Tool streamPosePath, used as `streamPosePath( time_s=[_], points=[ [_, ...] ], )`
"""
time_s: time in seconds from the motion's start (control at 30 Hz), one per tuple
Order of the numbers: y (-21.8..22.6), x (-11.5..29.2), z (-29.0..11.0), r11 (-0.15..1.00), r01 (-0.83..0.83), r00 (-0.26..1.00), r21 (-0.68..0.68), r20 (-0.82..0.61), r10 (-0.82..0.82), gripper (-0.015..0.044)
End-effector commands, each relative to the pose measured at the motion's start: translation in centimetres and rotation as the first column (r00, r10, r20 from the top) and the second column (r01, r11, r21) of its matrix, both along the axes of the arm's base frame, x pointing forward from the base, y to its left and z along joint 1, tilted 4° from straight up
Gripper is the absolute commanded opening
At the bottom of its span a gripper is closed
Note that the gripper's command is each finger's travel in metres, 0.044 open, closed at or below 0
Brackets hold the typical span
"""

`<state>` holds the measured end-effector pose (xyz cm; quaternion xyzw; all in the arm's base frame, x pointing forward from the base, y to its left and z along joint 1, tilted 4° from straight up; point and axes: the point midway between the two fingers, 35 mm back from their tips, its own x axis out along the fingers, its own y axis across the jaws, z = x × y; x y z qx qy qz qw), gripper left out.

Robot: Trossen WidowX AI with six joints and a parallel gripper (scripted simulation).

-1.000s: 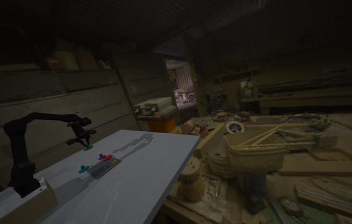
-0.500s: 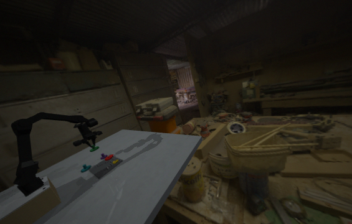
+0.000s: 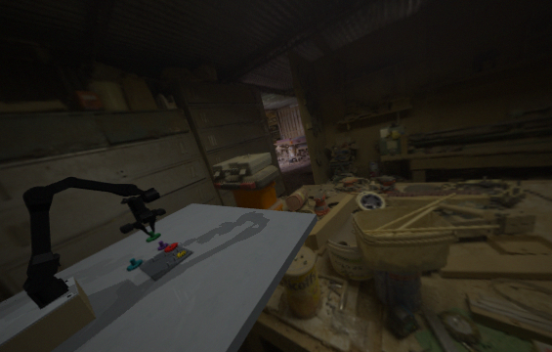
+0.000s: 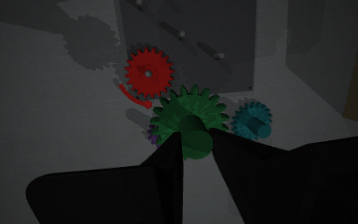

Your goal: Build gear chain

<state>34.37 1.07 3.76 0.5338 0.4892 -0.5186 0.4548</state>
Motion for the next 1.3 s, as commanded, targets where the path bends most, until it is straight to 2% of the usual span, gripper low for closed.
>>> streamPosePath(
  time_s=[0.0, 0.87, 1.27],
  points=[
    [-1.0, -0.2, -0.8, 1.0, 0.001, 1.0, -0.006, -0.01, -0.001, 0.0],
    [-7.6, -1.6, -4.1, 1.0, -0.011, 1.0, -0.012, -0.009, 0.011, 0.0],
    [-7.9, -1.6, -3.7, 1.0, -0.011, 1.0, -0.012, -0.009, 0.011, 0.0]
  ],
)
